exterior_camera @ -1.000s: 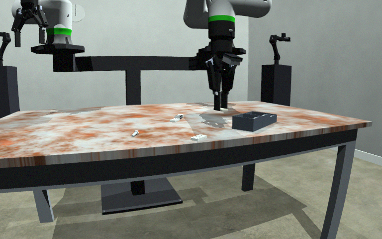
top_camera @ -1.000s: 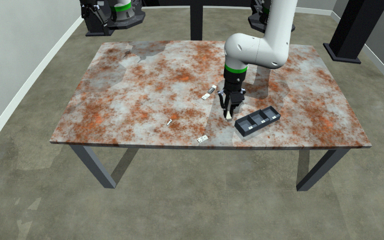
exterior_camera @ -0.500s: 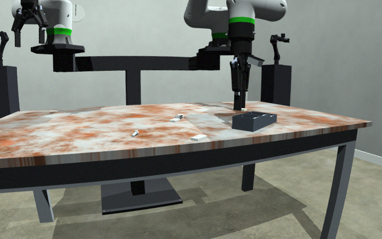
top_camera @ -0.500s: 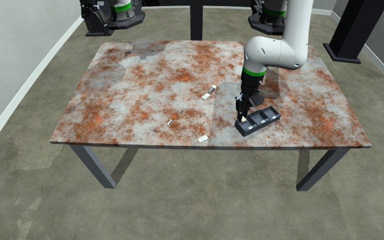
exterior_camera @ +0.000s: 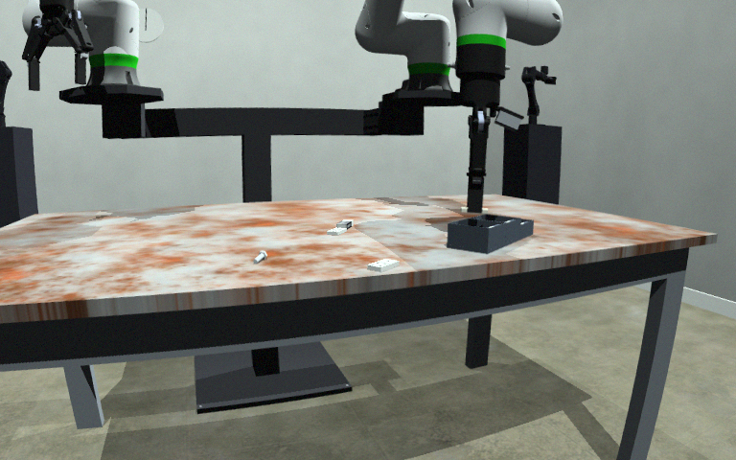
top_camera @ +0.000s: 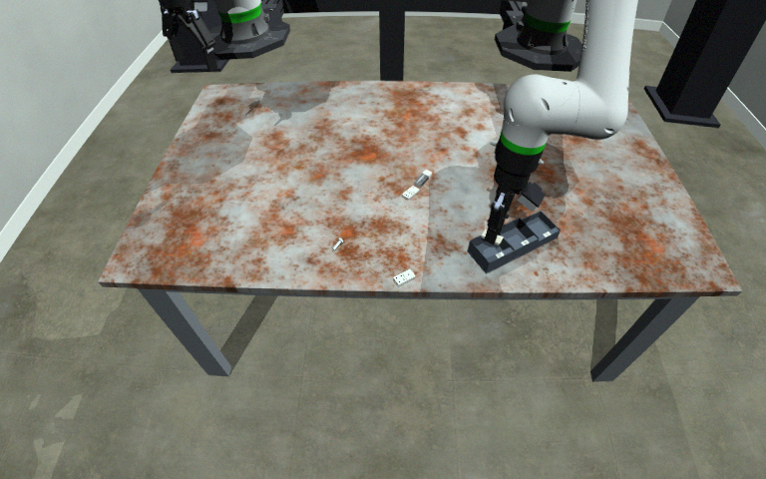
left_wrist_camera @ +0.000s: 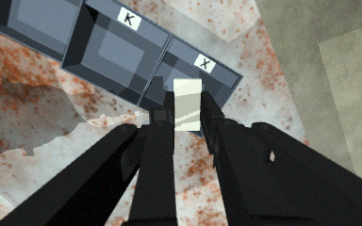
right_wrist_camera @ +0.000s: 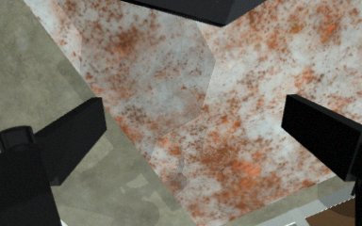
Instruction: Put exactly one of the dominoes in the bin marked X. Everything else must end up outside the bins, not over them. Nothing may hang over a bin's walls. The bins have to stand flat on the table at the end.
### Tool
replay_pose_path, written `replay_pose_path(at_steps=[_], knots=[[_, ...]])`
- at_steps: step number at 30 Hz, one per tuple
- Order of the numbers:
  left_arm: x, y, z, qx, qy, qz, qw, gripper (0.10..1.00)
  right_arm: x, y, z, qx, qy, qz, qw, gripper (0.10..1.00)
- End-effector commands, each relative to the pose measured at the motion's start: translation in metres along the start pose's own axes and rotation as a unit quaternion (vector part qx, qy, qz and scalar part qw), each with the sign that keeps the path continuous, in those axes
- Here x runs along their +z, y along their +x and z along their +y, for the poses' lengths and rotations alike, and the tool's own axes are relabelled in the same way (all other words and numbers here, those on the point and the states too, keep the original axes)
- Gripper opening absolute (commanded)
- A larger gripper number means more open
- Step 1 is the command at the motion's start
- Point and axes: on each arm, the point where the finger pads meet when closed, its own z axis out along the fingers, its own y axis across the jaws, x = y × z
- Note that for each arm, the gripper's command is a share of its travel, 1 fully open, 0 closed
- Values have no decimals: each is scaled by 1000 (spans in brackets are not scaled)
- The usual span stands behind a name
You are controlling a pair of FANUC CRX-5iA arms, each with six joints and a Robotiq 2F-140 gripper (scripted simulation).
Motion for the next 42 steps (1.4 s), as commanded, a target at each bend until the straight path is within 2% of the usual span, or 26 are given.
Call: replay_pose_path(at_steps=[1, 7, 13, 15, 16, 22, 30, 33, 42], knots=[[-1, 0, 1, -78, 0, 5, 997, 213, 0, -1, 0, 0, 0, -1, 1000, 1000], [-1, 0, 1, -172, -2, 2, 985, 213, 0, -1, 0, 0, 0, -1, 1000, 1000], [-1, 0, 1, -264, -5, -2, 964, 213, 0, -1, 0, 0, 0, -1, 1000, 1000], [-1, 0, 1, -264, -5, -2, 964, 213, 0, -1, 0, 0, 0, -1, 1000, 1000], [-1, 0, 1, -308, -5, -3, 951, 213, 0, -1, 0, 0, 0, -1, 1000, 1000], [-1, 1, 0, -390, -5, -2, 921, 213, 0, -1, 0, 0, 0, -1, 1000, 1000], [-1, 1, 0, -496, -2, 11, 868, 213, 0, -1, 0, 0, 0, -1, 1000, 1000], [-1, 1, 0, -506, -2, 14, 863, 213, 0, -1, 0, 0, 0, -1, 1000, 1000], [-1, 0, 1, -506, -2, 14, 863, 213, 0, -1, 0, 0, 0, -1, 1000, 1000]])
